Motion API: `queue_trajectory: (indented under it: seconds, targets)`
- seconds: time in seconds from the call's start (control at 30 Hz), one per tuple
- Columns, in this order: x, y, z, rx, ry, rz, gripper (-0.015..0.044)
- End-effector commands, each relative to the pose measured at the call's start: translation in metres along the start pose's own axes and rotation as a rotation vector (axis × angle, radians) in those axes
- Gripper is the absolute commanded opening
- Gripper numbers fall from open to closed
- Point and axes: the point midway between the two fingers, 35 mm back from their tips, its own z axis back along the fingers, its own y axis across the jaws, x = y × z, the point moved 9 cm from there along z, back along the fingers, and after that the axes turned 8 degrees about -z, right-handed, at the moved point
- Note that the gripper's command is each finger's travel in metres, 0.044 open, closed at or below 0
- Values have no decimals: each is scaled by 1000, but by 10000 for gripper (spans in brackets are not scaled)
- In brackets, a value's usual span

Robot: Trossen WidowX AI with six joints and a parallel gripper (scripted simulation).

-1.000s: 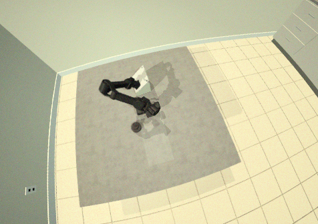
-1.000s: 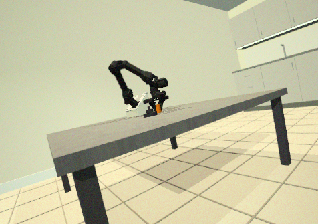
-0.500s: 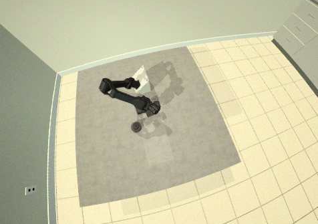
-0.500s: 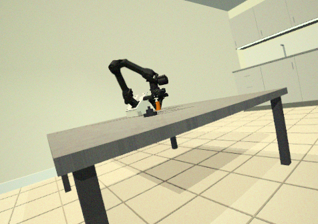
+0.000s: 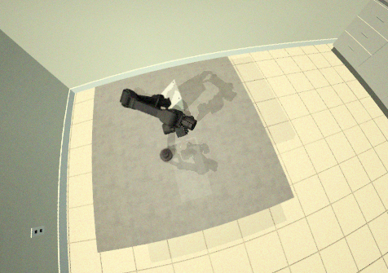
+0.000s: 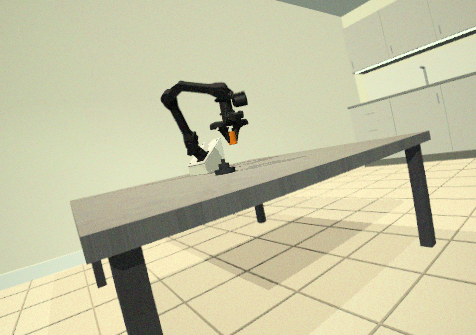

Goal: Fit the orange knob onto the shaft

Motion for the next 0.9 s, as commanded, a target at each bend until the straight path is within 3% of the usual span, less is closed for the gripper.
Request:
queue_trajectory:
  seconds: [0.0,0.87]
  targets:
    - [-3,-3,22,8,-5,-9,0]
    - [44,-35,8,33,-4,-8,0]
